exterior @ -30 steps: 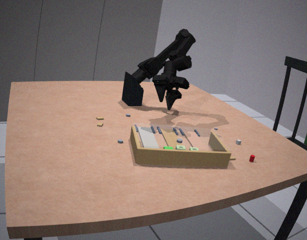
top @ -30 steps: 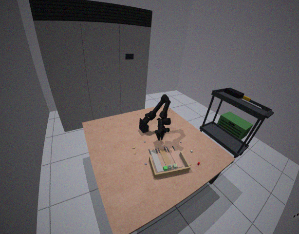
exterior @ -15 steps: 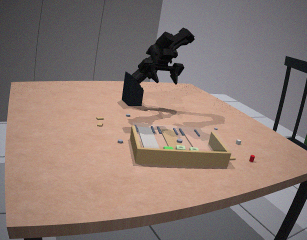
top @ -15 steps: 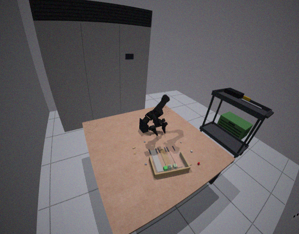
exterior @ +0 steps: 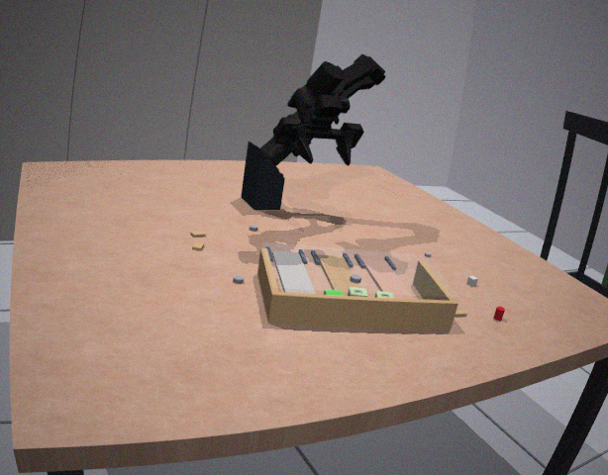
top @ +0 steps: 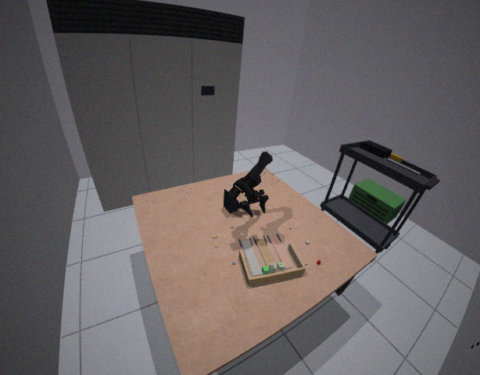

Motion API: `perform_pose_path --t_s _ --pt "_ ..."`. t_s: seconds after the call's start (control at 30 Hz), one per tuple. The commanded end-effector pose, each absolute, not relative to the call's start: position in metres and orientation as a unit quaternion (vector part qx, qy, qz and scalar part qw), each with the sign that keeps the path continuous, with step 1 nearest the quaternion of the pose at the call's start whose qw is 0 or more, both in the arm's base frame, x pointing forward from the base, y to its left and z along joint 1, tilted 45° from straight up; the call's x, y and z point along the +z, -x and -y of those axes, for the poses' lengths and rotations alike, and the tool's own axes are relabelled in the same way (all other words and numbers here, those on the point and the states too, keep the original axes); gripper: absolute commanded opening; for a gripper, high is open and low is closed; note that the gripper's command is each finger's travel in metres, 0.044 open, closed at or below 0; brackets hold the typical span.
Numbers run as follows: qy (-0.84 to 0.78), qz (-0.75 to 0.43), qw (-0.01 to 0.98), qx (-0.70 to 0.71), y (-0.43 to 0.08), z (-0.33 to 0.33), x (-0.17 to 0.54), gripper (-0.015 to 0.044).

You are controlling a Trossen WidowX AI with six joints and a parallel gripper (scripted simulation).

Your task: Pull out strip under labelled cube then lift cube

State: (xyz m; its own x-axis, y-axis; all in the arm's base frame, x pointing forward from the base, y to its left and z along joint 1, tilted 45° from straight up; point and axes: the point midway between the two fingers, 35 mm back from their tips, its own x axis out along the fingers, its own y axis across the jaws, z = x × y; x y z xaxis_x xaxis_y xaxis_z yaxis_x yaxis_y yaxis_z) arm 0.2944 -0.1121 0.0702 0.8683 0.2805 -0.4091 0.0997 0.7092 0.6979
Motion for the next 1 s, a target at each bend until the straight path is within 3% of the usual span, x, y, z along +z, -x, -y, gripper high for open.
perform_pose_path --t_s 0.0,0.03,0.13,0.53,0.8,0.97 --pt "-0.381 -0.251 0.889 0.052 -0.294 0.112 0.07 0.04" --pt "-0.381 -0.251 0.889 0.052 -0.294 0.112 0.07 0.04" --pt "-0.349 -0.268 0.898 0.033 -0.302 0.118 0.062 0.0321" --pt "-0.399 -0.499 0.763 0.1 -0.363 0.08 0.026 0.0006" --pt "-0.396 -0.642 0.642 0.139 -0.375 0.038 0.009 0.0" --pt "-0.395 -0.652 0.631 0.142 -0.374 0.035 0.007 0.0"
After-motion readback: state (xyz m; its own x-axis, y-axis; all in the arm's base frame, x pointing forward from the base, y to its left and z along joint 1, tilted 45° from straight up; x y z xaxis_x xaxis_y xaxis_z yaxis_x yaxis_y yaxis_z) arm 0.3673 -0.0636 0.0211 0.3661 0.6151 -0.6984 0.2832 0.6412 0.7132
